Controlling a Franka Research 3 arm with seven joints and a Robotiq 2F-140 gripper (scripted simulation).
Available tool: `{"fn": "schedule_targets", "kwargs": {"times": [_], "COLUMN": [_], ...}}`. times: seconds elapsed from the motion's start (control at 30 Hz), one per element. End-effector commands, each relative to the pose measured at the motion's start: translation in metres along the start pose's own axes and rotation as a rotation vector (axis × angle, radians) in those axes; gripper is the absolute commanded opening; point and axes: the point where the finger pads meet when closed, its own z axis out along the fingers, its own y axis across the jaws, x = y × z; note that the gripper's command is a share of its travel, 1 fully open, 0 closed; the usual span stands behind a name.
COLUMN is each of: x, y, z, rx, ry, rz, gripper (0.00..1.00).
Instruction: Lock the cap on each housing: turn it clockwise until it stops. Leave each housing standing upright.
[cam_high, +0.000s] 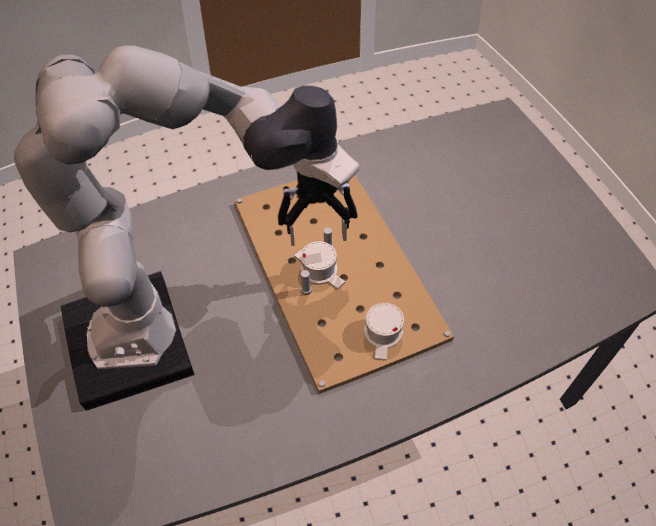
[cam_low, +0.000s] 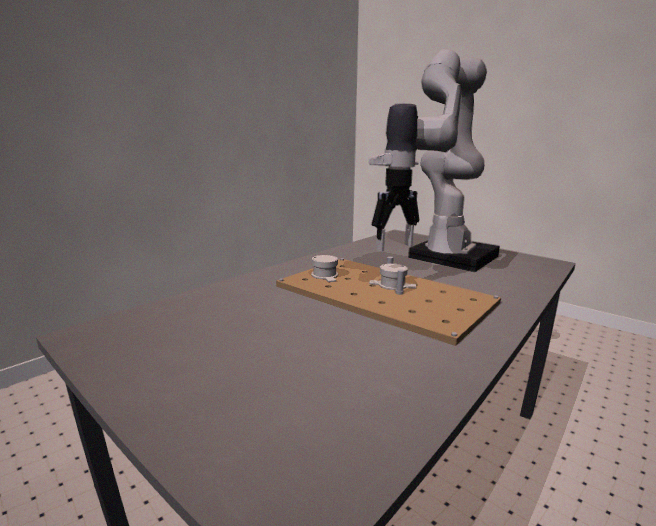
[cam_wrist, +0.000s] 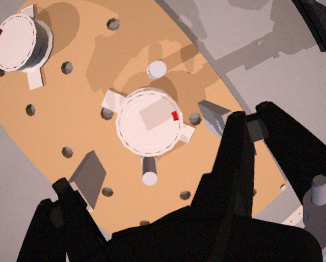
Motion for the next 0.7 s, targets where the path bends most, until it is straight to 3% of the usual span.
{"fn": "schedule_targets", "kwargs": {"times": [0.0,0.67], "x": [-0.0010,-0.0009], "y": [0.0006,0.0007], "z": [0.0004,0.0101], "rx": [-0.003,-0.003], "ry": [-0.002,-0.002], "rz": [-0.013,-0.013], "gripper": [0.78,0.78]}}
